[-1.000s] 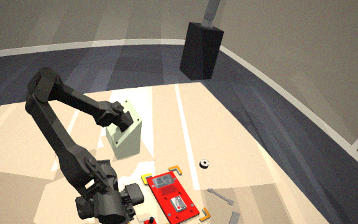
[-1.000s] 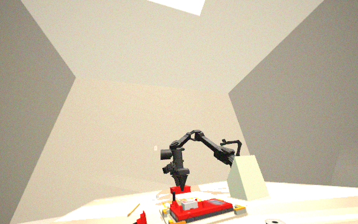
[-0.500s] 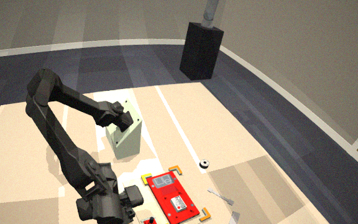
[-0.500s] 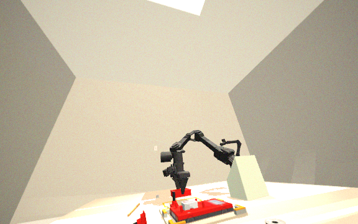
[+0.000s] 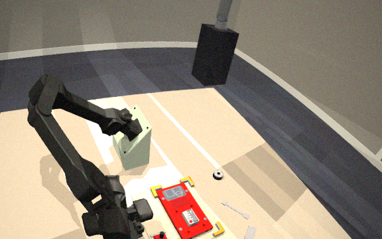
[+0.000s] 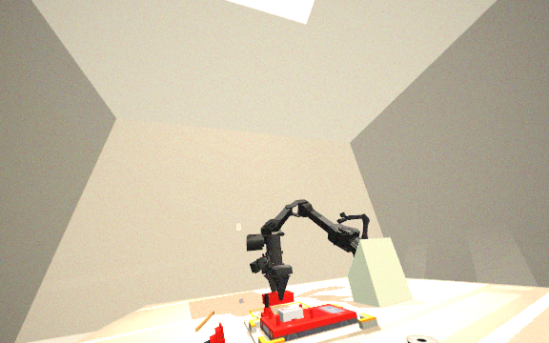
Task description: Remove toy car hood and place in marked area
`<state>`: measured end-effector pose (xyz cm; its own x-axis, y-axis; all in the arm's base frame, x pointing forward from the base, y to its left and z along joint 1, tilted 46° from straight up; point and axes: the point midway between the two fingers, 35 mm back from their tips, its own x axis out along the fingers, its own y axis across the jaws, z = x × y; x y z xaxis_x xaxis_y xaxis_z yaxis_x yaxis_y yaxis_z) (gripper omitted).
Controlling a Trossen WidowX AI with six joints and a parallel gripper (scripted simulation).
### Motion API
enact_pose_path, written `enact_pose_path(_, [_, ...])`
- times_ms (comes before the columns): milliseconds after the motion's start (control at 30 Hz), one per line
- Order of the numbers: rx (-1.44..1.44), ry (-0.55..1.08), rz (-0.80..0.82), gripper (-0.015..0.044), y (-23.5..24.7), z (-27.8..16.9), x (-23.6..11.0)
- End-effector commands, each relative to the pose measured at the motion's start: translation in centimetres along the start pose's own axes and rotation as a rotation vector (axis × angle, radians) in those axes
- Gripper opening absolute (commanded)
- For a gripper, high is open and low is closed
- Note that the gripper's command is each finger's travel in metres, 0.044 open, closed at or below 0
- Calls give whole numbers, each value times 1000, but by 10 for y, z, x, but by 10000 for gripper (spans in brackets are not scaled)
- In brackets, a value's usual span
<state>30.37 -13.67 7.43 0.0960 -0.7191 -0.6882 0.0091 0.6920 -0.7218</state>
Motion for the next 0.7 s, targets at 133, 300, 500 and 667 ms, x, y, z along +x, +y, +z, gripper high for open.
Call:
enact_pose_path(133, [-8,1,4,0,2,-1,4])
enact_pose_path(300, [-8,1,4,0,2,-1,7])
enact_pose_path(500, [-8,1,3,0,2,-1,10])
enact_pose_path(667, [-8,1,3,0,2,-1,12])
